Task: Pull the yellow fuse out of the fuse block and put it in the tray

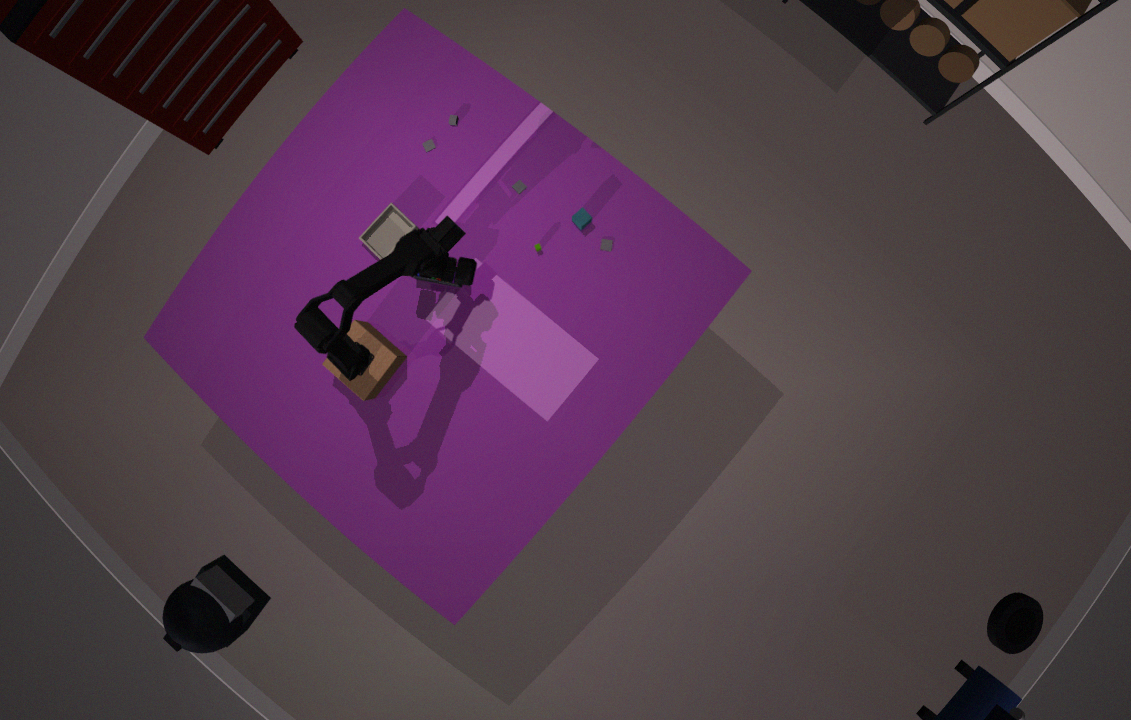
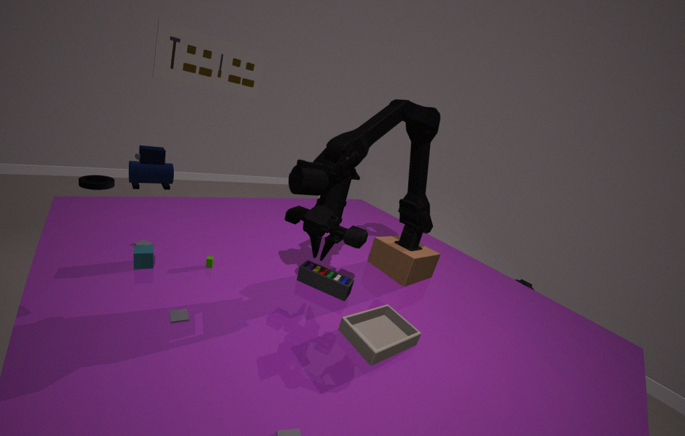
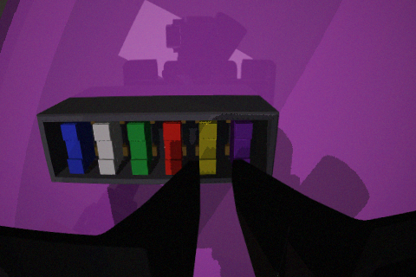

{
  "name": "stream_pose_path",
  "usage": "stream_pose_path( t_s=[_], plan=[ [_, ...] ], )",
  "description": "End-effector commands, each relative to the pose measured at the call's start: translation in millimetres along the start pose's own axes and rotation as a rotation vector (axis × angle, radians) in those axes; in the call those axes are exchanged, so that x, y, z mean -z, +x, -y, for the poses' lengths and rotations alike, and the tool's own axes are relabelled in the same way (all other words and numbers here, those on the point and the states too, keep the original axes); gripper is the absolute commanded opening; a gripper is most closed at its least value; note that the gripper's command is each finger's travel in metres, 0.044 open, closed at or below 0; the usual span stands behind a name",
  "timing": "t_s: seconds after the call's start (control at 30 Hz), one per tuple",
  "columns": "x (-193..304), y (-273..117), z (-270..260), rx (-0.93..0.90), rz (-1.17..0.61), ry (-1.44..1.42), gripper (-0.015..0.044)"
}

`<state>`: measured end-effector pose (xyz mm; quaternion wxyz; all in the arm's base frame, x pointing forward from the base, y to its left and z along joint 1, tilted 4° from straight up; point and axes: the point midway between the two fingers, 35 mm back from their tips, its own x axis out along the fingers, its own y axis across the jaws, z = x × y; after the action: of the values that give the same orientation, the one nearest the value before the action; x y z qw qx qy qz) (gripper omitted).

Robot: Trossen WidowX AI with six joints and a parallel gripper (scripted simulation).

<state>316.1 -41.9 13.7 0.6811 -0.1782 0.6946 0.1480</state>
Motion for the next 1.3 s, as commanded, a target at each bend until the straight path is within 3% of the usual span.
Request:
stream_pose_path(
  t_s=[0.0,1.27],
  plan=[
    [2.1,6.9,-0.9,-0.002,-0.009,0.004,0.0067],
    [3.8,29.7,-1.5,-0.002,-0.01,0.004,0.0067]
  ],
)
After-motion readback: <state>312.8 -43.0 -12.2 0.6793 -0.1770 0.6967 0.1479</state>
